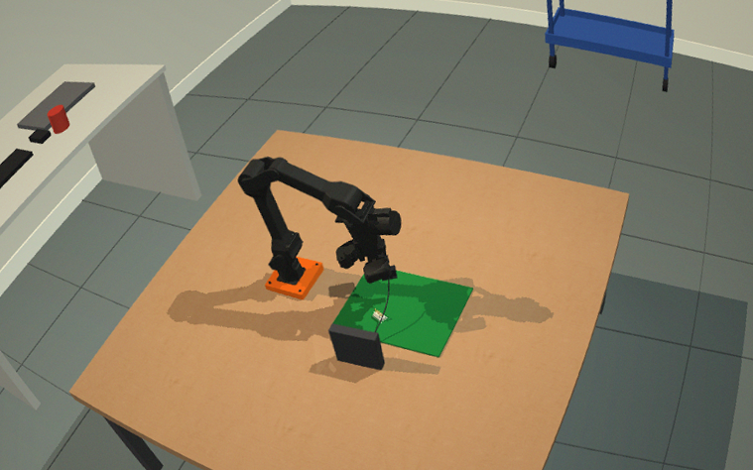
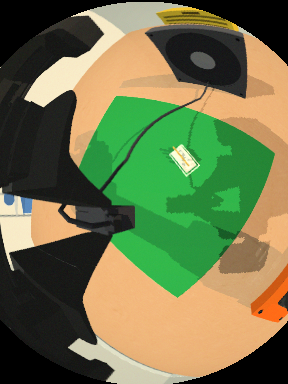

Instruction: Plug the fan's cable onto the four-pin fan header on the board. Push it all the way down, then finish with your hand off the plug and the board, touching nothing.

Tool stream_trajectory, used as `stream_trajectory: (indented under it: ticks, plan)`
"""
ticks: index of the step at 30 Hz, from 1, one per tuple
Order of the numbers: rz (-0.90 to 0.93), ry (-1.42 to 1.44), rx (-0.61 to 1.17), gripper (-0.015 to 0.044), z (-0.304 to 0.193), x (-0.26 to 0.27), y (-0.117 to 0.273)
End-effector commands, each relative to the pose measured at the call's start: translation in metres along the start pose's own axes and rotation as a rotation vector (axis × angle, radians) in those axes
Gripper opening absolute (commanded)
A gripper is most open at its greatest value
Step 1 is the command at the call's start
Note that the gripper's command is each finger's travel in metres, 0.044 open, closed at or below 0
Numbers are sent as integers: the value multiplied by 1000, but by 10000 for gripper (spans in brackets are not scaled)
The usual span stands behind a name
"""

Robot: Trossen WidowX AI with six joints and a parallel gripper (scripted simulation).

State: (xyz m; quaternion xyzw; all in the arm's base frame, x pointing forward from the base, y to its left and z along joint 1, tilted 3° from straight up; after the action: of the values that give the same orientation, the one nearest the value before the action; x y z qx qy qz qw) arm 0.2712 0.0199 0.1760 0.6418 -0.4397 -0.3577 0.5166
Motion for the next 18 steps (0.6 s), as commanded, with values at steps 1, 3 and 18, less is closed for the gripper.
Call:
stream_trajectory:
  ticks: [1,3,18]
  plan:
    - [3,-5,7,0,-2,-1,14]
    - [2,-4,7,0,-3,-2,21]
    - [7,352,-48,0,-24,9,27]
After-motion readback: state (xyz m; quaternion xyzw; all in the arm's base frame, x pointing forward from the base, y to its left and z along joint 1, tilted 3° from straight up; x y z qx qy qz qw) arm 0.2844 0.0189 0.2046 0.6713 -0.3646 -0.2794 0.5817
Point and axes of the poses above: the point midway between the two fingers, 35 mm back from their tips, its own y axis back along the fingers, its own x axis across the jaws, z = x × y, the point moved 7 cm from there along y, back along the fingers, and after that the axes turned 12 degrees about -y, right-handed, at the moved point
